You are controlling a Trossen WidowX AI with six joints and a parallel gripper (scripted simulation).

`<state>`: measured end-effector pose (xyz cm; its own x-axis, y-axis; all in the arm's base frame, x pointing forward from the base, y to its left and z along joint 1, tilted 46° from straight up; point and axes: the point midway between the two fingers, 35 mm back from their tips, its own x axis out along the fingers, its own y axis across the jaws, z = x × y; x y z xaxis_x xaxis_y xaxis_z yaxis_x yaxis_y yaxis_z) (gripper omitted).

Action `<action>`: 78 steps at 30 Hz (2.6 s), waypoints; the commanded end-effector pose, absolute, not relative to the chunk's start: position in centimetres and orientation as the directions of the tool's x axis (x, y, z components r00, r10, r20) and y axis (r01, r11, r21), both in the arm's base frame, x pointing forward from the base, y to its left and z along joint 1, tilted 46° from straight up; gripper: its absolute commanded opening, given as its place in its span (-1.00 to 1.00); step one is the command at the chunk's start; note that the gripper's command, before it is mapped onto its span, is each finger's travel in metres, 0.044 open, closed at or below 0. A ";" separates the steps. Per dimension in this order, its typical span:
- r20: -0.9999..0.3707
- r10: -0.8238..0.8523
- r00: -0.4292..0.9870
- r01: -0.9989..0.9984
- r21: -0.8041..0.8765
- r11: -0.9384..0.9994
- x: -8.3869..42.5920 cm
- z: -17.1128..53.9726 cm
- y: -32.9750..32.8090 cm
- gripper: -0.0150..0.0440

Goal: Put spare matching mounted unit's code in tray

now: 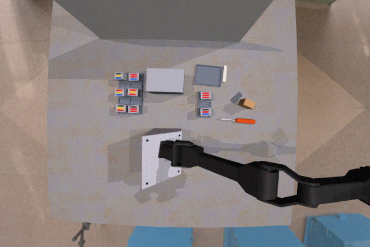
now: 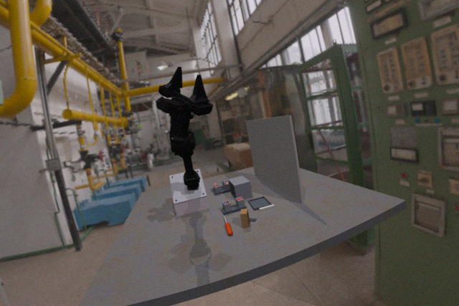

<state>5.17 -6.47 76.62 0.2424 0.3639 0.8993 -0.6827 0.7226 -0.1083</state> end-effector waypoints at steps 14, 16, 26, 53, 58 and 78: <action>0.947 0.233 0.220 -0.661 -0.031 0.750 6.6 76.4 -11.6 1.00; 0.961 0.174 0.216 -0.658 0.011 0.753 7.2 76.4 -13.2 1.00; 0.952 -0.141 0.272 -0.623 0.286 0.729 12.9 74.4 -21.0 1.00; 0.306 -0.545 0.781 -0.039 0.894 0.447 36.6 54.7 -25.8 1.00; 0.124 -0.517 0.847 0.136 0.890 0.436 40.1 49.6 -23.5 1.00; -0.509 -0.297 0.808 0.559 0.501 0.661 44.5 31.4 -10.4 1.00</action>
<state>44.57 -12.97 34.98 0.8541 -0.3367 -0.3964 0.5192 0.5959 0.6127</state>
